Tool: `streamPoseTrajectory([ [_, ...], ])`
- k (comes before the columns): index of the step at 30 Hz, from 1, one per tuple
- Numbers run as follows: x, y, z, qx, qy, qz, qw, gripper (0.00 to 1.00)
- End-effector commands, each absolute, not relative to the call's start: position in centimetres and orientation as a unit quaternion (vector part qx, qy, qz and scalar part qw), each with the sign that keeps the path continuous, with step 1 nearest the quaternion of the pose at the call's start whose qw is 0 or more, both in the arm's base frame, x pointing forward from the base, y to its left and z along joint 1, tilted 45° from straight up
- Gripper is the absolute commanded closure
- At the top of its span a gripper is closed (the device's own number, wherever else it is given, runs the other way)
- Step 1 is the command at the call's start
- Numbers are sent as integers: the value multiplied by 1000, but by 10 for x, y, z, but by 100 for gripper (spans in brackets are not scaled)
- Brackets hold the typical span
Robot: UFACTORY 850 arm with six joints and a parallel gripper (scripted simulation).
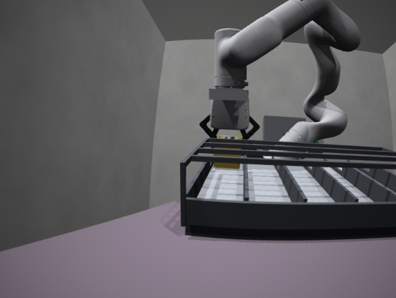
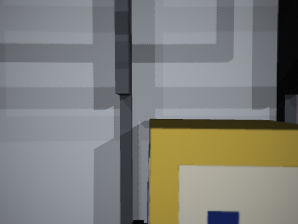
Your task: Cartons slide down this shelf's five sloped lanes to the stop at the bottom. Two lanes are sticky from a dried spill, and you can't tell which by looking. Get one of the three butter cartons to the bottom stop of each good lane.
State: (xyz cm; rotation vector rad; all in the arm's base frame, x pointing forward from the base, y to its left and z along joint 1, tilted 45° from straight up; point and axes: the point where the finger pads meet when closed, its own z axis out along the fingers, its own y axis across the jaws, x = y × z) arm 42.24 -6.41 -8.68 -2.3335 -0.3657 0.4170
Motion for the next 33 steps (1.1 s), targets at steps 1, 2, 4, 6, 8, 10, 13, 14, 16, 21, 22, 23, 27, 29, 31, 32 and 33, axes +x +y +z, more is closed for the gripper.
streamPoseTrajectory([
  [1,423,-65,-86,-907,-142,161,363,100],
  [2,423,-65,-86,-907,-142,161,363,100],
  [4,423,-65,-86,-907,-142,161,363,100],
  [6,423,-65,-86,-907,-142,161,363,100],
  [8,423,-65,-86,-907,-142,161,363,100],
  [10,422,-63,-88,-907,-142,161,363,100],
  [13,422,-63,-88,-907,-142,161,363,100],
  [14,422,-63,-88,-907,-142,161,363,100],
  [16,422,-63,-88,-907,-142,161,363,100],
  [21,422,-63,-88,-907,-142,161,363,100],
  [22,422,-63,-88,-907,-142,161,363,100],
  [23,422,-63,-88,-907,-142,161,363,100],
  [27,422,-63,-89,-907,-142,161,363,100],
  [29,422,-63,-89,-907,-142,161,363,100],
  [31,422,-63,-89,-907,-142,161,363,100],
  [32,422,-63,-89,-907,-142,161,363,100],
  [33,422,-63,-89,-907,-142,161,363,100],
])
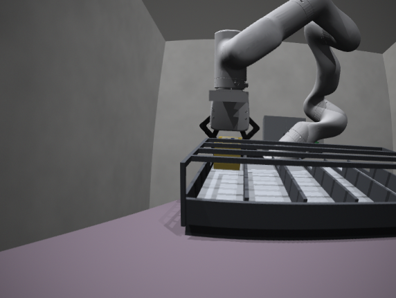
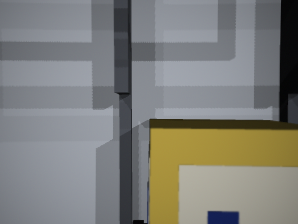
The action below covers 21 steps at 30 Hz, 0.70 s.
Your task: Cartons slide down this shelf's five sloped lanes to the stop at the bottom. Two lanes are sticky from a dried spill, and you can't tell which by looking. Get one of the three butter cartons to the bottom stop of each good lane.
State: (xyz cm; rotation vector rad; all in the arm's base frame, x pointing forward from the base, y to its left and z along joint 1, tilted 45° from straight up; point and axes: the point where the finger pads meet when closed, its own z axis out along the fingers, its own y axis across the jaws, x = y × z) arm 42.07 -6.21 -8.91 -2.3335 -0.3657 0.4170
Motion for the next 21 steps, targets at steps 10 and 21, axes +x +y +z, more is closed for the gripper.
streamPoseTrajectory([
  [10,422,-63,-89,-907,-142,161,363,25],
  [21,422,-63,-89,-907,-142,161,363,25],
])
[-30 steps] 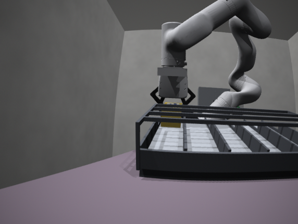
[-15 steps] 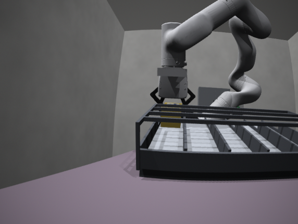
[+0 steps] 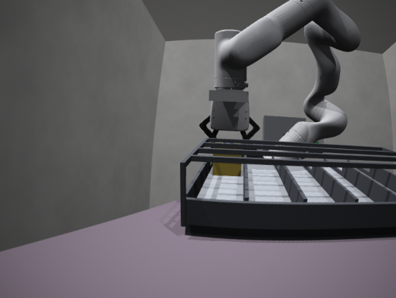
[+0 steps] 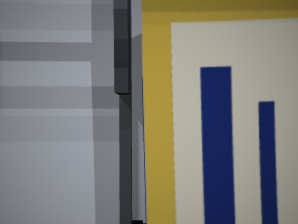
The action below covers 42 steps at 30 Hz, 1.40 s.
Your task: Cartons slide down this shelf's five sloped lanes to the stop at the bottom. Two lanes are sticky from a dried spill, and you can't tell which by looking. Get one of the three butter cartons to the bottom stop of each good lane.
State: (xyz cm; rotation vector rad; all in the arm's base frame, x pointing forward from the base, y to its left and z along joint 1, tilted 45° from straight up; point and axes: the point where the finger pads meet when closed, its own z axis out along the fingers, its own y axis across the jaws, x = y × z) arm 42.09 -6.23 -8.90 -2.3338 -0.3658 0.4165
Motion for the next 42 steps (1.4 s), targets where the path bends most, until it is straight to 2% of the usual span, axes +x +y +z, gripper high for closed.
streamPoseTrajectory([
  [1,422,-63,-89,-907,-142,161,363,25],
  [42,422,-63,-89,-907,-142,161,363,20],
])
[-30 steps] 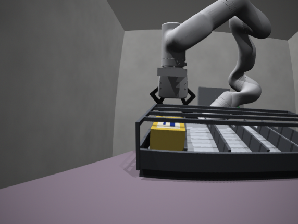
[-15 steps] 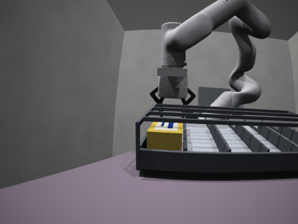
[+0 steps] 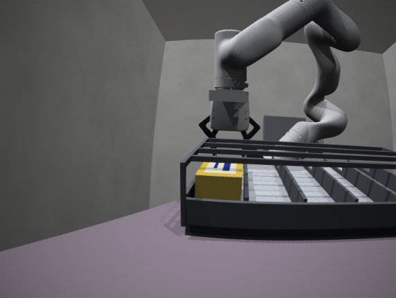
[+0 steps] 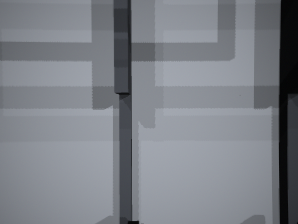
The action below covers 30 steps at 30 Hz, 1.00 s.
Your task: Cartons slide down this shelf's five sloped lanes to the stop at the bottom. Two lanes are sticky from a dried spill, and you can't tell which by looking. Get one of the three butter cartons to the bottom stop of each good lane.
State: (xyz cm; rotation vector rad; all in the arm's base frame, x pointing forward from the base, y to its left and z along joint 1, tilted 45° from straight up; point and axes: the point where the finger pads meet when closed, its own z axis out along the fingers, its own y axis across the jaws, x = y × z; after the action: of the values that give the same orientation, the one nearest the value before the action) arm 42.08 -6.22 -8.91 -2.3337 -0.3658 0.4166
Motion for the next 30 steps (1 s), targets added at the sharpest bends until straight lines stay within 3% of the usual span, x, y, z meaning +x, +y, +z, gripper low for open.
streamPoseTrajectory([
  [1,422,-63,-89,-907,-142,161,363,20],
  [30,422,-63,-89,-907,-142,161,363,19],
])
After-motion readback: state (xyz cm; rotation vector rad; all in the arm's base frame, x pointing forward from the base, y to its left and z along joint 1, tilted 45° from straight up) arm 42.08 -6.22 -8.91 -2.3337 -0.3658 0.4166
